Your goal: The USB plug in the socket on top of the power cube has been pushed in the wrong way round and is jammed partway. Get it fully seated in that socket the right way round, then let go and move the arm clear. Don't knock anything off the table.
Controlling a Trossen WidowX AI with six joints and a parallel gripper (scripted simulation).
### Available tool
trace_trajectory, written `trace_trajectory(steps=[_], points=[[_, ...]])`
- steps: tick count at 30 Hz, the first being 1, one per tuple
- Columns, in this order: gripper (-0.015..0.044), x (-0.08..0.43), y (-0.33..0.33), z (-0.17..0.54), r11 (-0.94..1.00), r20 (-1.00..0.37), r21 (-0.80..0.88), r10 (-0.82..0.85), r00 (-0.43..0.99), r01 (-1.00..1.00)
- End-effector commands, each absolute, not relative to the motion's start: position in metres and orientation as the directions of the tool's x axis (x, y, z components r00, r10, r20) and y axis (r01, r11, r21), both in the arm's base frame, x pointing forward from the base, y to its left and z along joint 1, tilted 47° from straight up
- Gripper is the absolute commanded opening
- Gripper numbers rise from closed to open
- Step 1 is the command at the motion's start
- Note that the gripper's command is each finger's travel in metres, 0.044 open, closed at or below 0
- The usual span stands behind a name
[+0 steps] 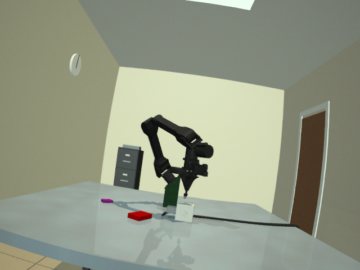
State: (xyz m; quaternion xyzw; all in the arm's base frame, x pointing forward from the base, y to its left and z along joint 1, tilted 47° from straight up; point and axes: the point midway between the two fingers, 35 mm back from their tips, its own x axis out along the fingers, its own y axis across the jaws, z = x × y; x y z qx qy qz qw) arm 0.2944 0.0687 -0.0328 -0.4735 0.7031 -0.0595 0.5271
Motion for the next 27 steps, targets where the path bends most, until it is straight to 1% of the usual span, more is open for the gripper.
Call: trace_trajectory(steps=[1, 15, 24, 27], points=[[0.0, 0.2945, 0.0686, -0.033, 0.502, -0.685, -0.537, -0.728, 0.004, -0.678], [0.0, 0.2945, 0.0686, -0.033, 0.301, -0.685, -0.325, -0.728, 0.004, -0.896], [0.0, 0.2945, 0.0686, -0.033, 0.152, -0.685, -0.167, -0.728, 0.004, -0.974], [0.0, 0.2945, 0.0686, -0.033, 0.14, -0.685, -0.155, -0.728, 0.004, -0.978]])
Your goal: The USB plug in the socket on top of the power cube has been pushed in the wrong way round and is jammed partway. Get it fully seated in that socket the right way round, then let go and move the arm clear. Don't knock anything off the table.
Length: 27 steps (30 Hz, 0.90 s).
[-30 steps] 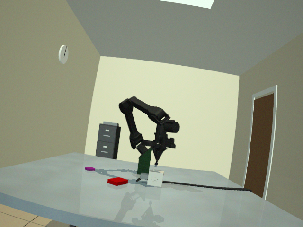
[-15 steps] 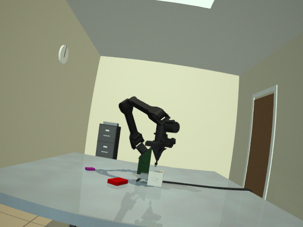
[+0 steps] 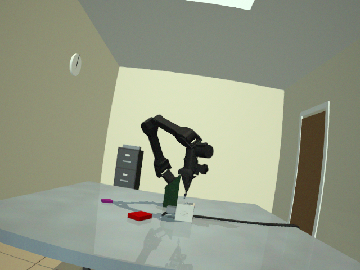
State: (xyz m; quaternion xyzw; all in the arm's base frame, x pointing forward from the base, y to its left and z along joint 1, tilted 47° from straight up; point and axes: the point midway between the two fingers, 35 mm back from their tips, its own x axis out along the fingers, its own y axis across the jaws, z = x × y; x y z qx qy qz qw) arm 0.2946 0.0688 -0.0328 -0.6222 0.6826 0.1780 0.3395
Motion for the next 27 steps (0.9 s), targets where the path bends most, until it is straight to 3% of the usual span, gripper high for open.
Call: trace_trajectory(steps=[1, 27], points=[[0.0, 0.2945, 0.0686, -0.033, 0.14, -0.685, -0.155, -0.728, 0.004, -0.978], [0.0, 0.2948, 0.068, -0.0347, 0.136, -0.694, -0.152, -0.72, 0.008, -0.979]])
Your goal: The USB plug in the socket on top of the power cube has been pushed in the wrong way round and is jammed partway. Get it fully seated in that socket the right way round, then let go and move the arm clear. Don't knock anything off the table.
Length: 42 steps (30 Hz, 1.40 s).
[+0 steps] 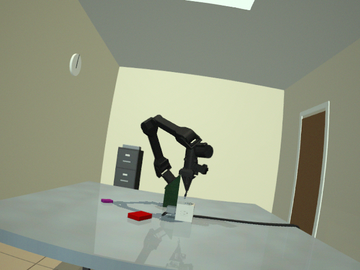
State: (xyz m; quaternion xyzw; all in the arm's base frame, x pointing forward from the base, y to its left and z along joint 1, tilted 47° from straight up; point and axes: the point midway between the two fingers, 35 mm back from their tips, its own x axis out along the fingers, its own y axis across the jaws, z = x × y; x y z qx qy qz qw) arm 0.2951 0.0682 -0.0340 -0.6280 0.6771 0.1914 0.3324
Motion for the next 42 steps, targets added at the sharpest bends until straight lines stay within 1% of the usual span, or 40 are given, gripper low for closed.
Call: trace_trajectory(steps=[1, 42], points=[[0.0, 0.2948, 0.068, -0.0348, 0.135, -0.695, -0.151, -0.719, 0.008, -0.979], [0.0, 0.295, 0.066, -0.0397, 0.113, -0.718, -0.127, -0.696, 0.013, -0.985]])
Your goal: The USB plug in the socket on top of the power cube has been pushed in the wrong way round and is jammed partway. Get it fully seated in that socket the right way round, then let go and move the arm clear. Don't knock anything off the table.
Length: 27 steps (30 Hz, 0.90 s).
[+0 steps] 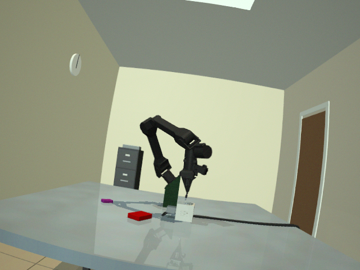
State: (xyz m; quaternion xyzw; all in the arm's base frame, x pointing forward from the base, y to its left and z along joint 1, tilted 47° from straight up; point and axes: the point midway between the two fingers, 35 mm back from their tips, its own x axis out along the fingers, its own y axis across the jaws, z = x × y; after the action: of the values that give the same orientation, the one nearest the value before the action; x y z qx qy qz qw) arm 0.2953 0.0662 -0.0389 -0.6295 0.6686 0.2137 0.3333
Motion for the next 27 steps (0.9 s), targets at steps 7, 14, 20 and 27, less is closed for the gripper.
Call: trace_trajectory(steps=[7, 14, 20, 27], points=[[0.0, 0.2951, 0.0656, -0.0405, 0.11, -0.722, -0.123, -0.692, 0.013, -0.986], [0.0, 0.2952, 0.0653, -0.0413, 0.106, -0.726, -0.119, -0.688, 0.014, -0.987], [0.0, 0.2952, 0.0649, -0.042, 0.103, -0.729, -0.116, -0.684, 0.014, -0.988], [0.0, 0.2953, 0.0646, -0.0429, 0.099, -0.733, -0.112, -0.68, 0.015, -0.989]])
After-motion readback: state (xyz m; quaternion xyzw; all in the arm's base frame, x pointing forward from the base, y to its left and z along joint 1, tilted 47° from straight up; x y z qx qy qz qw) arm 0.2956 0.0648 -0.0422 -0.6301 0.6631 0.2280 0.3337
